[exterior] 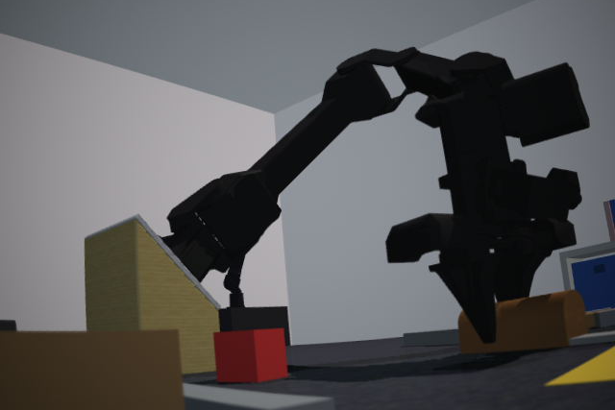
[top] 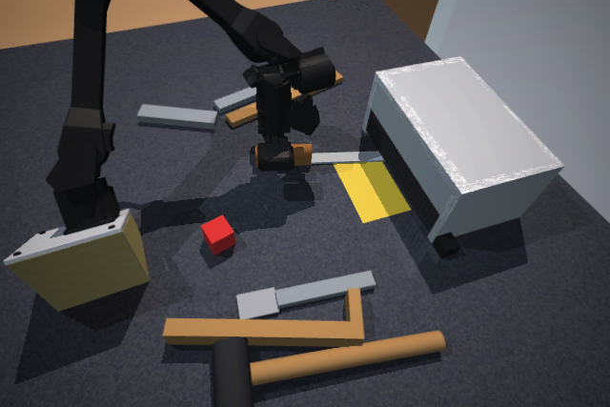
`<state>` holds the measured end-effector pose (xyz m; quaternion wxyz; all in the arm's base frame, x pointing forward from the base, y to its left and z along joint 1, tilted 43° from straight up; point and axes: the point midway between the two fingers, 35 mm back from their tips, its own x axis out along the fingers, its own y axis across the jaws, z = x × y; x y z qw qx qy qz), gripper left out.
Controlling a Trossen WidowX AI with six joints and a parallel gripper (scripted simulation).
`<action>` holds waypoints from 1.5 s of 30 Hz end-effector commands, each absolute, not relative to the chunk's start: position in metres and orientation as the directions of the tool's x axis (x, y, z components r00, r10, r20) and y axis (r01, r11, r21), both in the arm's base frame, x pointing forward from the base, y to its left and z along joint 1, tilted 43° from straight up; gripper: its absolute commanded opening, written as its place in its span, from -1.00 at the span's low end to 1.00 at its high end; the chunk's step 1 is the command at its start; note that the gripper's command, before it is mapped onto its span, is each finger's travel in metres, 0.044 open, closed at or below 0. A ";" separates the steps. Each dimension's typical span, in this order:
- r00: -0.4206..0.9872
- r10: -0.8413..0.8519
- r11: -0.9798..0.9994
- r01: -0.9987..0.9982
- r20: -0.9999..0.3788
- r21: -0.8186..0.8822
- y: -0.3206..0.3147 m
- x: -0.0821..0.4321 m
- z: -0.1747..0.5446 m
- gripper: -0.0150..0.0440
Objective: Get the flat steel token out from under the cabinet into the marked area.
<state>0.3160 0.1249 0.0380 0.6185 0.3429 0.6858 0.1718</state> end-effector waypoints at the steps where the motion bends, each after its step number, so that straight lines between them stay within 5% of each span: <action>1: 0.001 0.686 0.703 0.257 -0.728 0.663 0.124 0.322 0.037 -0.49; 45: 0.003 0.685 0.704 0.254 -0.728 0.663 0.116 0.368 0.031 -0.49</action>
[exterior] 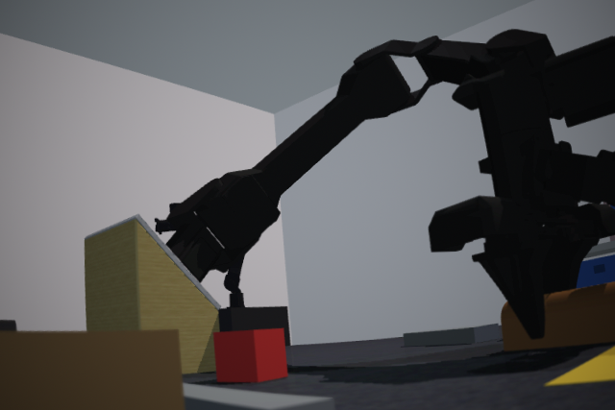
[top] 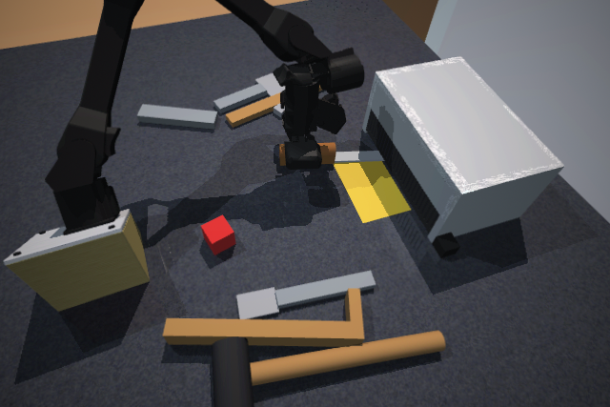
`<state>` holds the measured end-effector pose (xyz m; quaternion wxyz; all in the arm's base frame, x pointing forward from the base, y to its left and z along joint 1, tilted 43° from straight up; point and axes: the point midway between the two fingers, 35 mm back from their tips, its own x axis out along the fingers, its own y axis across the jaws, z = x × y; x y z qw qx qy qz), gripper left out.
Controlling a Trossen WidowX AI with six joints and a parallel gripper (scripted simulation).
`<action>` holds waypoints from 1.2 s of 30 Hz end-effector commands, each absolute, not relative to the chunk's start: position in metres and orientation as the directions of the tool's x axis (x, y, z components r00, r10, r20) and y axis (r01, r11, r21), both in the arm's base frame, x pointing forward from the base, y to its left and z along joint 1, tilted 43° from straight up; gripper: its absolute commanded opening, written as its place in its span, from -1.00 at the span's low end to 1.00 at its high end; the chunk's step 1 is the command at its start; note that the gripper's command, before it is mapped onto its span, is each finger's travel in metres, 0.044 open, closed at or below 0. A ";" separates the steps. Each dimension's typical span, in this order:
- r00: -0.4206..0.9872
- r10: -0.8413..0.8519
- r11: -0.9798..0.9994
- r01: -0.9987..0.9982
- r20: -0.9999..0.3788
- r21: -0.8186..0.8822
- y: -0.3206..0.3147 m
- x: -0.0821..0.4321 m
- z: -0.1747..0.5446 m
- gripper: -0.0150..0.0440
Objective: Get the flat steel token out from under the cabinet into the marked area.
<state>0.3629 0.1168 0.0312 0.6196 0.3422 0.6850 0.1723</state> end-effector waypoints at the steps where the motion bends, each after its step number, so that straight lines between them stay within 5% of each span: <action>1: 0.003 0.685 0.704 0.254 -0.728 0.663 0.116 0.369 0.031 -0.49; 36: 0.005 0.685 0.704 0.253 -0.728 0.664 0.110 0.401 0.026 -0.49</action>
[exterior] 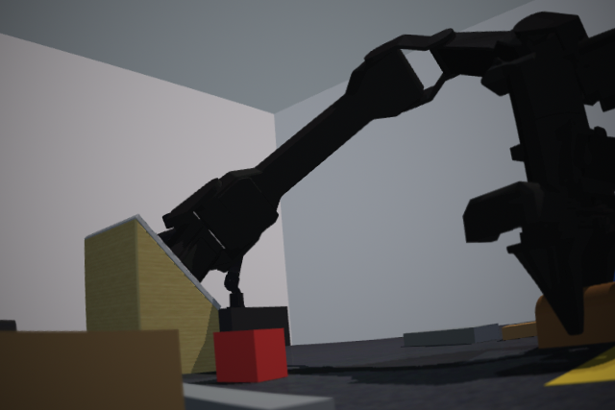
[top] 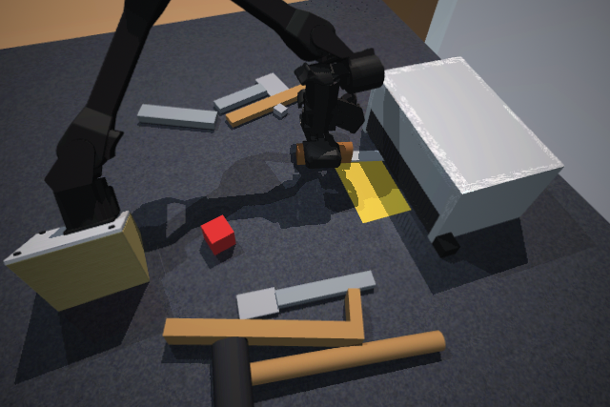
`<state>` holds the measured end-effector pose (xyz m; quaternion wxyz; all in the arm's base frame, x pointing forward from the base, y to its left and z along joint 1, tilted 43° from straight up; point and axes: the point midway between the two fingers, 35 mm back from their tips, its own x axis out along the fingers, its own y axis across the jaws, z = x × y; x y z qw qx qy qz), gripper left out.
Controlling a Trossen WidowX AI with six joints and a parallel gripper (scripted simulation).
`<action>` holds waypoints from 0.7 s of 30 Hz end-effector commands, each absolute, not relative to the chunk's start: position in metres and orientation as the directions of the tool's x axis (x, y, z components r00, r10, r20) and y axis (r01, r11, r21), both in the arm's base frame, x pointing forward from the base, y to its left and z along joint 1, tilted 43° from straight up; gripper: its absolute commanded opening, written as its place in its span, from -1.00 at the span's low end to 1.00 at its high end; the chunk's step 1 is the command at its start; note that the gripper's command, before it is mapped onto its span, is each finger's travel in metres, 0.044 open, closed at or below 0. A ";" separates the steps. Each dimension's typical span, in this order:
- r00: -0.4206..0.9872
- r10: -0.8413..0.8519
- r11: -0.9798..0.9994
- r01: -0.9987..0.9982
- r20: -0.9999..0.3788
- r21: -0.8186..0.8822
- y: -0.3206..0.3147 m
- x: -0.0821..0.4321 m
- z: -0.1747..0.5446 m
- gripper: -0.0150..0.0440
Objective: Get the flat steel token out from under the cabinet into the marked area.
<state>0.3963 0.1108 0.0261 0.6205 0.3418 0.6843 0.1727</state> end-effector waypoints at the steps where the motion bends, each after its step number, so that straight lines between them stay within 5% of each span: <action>1: 0.005 0.685 0.704 0.253 -0.728 0.664 0.110 0.402 0.025 -0.49; 21: 0.005 0.684 0.705 0.253 -0.729 0.663 0.098 0.404 0.012 -0.49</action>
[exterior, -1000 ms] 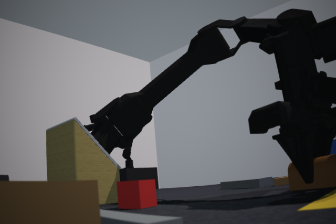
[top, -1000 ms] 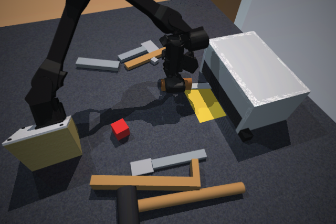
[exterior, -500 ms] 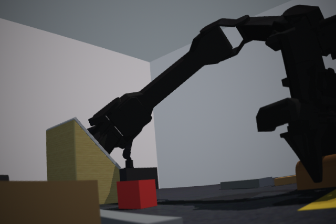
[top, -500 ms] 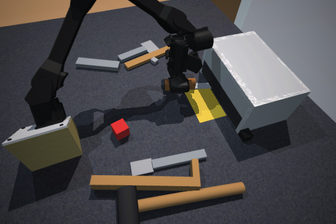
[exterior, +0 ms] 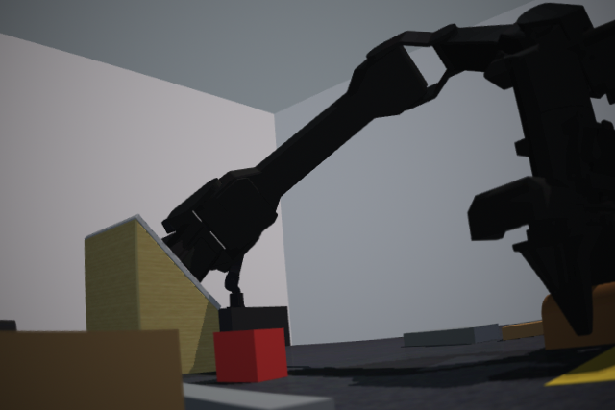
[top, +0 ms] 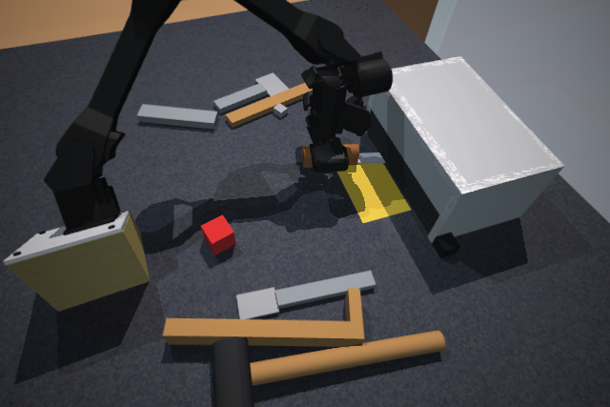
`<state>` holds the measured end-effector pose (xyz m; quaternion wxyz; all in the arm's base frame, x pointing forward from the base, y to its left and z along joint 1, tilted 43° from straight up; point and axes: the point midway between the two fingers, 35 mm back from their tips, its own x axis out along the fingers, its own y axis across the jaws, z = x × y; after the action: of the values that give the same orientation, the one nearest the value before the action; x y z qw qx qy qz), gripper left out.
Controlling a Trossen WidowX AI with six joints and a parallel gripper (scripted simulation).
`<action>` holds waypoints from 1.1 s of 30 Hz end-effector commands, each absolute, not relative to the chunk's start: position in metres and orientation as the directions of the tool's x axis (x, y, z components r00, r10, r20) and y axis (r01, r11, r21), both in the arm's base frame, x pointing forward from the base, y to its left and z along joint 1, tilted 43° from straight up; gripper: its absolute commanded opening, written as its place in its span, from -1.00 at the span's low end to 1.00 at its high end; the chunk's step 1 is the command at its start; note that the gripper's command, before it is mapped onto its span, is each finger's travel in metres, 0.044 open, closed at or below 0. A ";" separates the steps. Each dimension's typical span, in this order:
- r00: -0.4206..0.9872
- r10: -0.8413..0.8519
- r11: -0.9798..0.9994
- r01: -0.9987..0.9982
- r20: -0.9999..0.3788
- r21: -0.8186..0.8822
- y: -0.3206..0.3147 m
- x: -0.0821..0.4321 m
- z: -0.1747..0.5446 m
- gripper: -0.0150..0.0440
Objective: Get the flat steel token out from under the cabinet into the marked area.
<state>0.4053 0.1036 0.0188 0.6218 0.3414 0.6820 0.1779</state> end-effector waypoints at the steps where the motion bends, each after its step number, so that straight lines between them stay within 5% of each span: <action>1: 0.005 0.684 0.705 0.253 -0.729 0.663 0.097 0.403 0.012 -0.49; 33: 0.005 0.684 0.705 0.253 -0.730 0.662 0.082 0.398 -0.003 -0.49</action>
<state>0.3993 0.0849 0.0009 0.6210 0.3436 0.6815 0.1784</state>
